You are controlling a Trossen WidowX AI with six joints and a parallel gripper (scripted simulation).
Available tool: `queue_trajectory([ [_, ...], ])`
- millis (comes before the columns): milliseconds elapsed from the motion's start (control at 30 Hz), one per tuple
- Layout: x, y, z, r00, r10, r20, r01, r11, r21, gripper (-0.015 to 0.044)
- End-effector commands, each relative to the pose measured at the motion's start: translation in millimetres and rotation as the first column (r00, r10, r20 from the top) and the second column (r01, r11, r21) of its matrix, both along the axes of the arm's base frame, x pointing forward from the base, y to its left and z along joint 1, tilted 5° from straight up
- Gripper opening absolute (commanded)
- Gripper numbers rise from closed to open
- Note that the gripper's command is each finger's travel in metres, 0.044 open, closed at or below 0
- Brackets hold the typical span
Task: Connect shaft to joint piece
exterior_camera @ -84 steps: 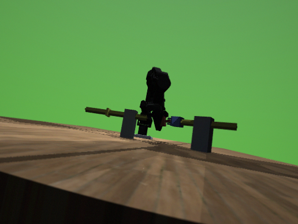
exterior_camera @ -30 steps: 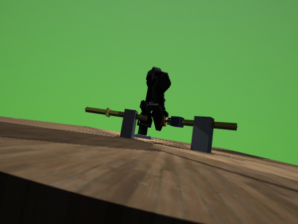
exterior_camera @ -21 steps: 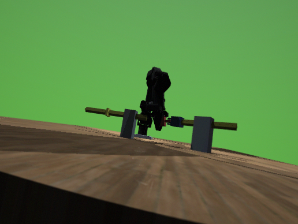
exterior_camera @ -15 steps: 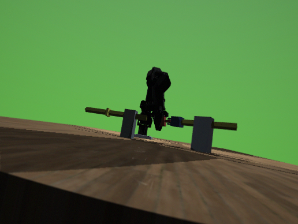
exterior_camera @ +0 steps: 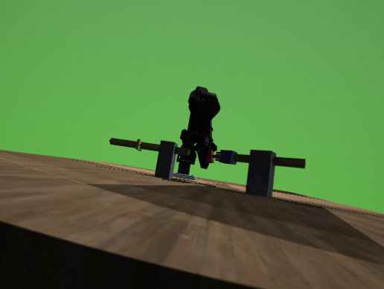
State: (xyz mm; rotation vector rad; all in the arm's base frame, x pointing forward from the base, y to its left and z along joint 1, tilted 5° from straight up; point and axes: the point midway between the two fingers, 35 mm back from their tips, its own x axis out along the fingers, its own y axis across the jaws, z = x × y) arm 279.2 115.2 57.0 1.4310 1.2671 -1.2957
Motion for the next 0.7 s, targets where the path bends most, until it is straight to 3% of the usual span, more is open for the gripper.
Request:
queue_trajectory([
  [0,0.1,0.9,-0.2,1.000,-0.004,-0.001,0.004,1.000,0.005,0.0182],
  [433,0.0,0.0,0.0,1.000,0.000,0.000,0.000,1.000,0.000,0.0147],
  [600,0.0,0.0,0.0,1.000,0.000,0.000,0.000,1.000,0.000,0.0016],
  [667,0.0,0.0,0.0,1.000,0.000,0.000,0.000,1.000,0.000,0.0000],
])
